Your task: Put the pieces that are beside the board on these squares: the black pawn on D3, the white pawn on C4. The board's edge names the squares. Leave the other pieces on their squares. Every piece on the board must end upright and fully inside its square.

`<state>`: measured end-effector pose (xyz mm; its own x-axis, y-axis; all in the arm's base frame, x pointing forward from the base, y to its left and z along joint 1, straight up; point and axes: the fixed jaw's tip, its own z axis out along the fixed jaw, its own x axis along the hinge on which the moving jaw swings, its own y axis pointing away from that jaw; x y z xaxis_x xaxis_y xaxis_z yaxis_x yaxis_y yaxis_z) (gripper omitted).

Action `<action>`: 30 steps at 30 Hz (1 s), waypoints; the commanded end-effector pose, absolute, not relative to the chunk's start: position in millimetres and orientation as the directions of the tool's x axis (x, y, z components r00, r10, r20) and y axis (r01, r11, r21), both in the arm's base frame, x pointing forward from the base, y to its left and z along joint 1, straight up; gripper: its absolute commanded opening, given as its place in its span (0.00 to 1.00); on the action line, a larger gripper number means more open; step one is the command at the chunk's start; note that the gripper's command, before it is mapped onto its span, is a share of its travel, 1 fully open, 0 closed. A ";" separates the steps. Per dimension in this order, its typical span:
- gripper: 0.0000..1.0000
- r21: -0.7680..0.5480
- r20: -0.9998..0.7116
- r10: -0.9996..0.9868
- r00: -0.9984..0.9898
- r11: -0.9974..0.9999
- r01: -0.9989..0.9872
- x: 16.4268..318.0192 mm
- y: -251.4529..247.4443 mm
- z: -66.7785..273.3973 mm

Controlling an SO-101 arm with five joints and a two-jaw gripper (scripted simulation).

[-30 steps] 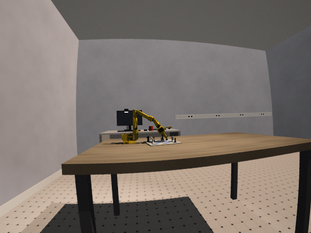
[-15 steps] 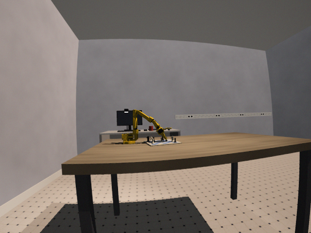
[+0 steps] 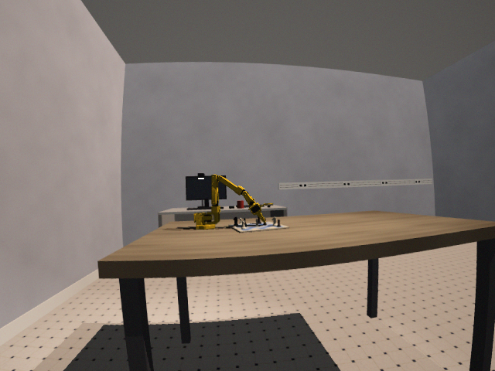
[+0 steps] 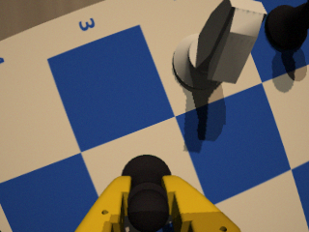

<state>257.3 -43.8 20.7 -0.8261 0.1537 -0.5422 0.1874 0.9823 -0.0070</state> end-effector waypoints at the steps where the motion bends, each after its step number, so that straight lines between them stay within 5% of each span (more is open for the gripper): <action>1: 0.05 -0.006 -0.523 0.150 -0.839 0.984 0.180 253.6 -41.1 14.9; 30: 0.09 0.000 -0.523 0.150 -0.839 0.984 0.176 254.2 -37.7 14.9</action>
<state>257.8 -40.6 20.8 -0.8278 0.1433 -0.5424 0.1751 0.9845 -0.0070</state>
